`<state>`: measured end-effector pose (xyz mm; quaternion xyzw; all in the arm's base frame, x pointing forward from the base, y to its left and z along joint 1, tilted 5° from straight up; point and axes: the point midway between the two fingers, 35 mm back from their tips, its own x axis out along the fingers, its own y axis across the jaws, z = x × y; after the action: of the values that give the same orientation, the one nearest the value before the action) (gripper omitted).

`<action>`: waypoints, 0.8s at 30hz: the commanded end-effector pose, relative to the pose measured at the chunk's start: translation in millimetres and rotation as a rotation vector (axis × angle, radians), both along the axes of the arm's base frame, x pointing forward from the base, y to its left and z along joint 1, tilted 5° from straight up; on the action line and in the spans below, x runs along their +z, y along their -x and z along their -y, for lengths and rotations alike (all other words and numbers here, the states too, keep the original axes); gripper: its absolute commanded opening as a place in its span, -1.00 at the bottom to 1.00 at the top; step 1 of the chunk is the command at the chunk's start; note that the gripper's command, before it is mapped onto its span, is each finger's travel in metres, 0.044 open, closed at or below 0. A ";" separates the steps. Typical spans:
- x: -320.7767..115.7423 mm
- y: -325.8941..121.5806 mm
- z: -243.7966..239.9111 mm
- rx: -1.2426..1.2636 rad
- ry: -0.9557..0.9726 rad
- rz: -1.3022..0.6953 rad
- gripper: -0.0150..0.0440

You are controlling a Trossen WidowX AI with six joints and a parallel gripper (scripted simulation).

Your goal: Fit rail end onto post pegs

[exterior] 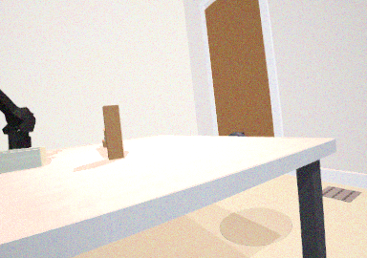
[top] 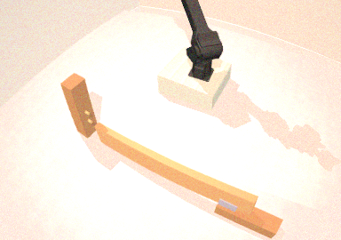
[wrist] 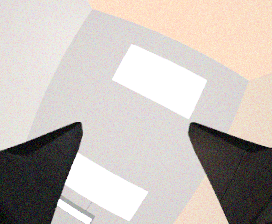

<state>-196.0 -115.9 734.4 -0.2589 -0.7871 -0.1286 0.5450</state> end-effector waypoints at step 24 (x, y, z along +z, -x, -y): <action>-25.5 -274.7 -208.9 -0.384 0.423 -0.661 1.00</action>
<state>39.3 77.3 724.2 -0.5007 -0.5619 0.0113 0.6584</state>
